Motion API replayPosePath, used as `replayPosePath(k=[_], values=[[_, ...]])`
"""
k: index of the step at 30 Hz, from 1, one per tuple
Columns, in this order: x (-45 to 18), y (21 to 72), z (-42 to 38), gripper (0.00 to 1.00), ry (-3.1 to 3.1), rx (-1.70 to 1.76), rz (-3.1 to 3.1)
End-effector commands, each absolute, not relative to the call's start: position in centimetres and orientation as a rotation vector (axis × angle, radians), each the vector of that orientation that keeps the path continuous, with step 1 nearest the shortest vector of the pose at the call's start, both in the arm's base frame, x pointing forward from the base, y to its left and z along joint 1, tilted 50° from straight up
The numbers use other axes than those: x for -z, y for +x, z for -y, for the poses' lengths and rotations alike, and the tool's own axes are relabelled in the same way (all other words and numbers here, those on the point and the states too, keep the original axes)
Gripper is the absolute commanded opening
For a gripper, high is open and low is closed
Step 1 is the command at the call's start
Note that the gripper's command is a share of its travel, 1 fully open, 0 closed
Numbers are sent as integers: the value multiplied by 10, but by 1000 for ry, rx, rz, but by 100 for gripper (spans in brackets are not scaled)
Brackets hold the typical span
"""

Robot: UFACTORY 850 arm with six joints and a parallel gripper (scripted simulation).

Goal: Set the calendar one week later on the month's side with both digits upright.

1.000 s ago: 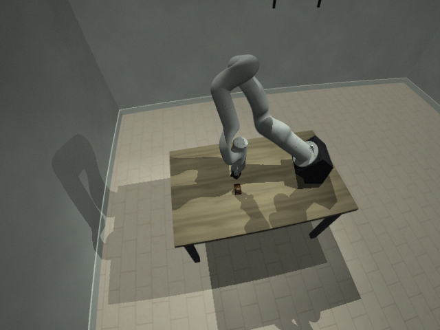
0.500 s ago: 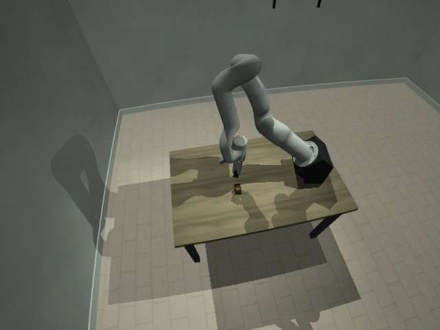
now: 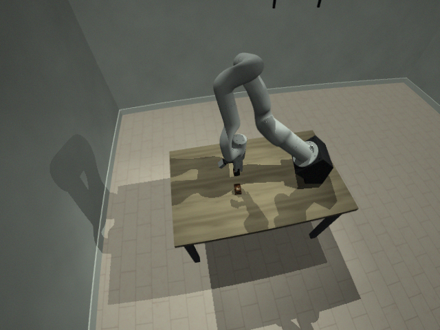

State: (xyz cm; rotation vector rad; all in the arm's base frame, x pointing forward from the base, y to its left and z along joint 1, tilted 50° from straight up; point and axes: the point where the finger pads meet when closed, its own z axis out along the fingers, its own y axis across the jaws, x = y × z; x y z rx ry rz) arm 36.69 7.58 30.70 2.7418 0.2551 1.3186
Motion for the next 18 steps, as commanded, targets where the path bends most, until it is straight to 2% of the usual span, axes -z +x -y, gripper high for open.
replayPosePath(k=[1, 18], values=[[-308, 367, -72, 29, 2673, -1254, -435], [-307, 367, -56, 29, 2317, -1074, -1059]])
